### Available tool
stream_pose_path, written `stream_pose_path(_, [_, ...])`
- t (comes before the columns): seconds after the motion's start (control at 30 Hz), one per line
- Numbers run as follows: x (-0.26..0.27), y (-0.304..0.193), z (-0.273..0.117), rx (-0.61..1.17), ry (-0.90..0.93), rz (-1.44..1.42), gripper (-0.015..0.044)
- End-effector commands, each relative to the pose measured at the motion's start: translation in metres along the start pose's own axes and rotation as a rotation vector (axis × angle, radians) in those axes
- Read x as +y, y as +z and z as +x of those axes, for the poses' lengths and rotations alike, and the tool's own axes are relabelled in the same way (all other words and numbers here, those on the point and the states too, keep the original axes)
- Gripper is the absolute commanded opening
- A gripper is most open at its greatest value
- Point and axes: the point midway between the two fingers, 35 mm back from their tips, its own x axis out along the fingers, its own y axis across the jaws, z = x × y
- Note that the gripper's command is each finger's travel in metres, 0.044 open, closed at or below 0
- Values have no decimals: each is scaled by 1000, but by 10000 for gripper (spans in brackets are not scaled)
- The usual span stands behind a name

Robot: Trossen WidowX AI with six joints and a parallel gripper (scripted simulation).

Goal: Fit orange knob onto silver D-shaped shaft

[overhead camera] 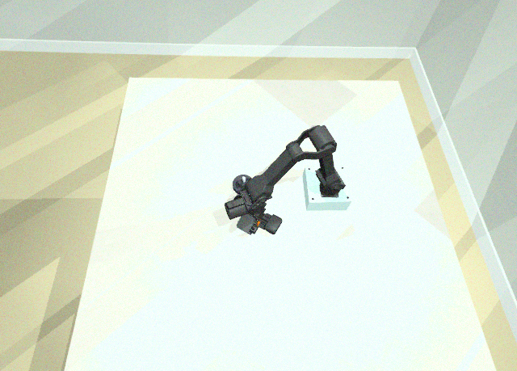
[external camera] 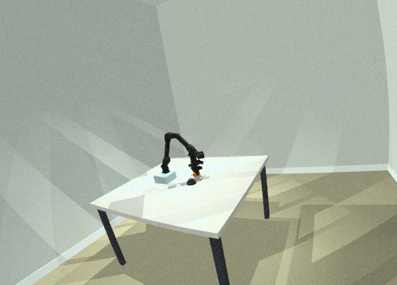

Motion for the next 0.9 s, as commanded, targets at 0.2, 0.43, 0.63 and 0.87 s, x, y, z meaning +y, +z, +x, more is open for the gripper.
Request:
stream_pose_path(0.2, [0, 0, -10, 1, -2, -3, 179])
stream_pose_path(0.43, [0, 0, -15, 1, -2, 18, 179])
stream_pose_path(0.63, [0, 0, -15, 1, -2, 214, 179])
stream_pose_path(0.87, [0, 0, -15, 0, -2, 397, 179])
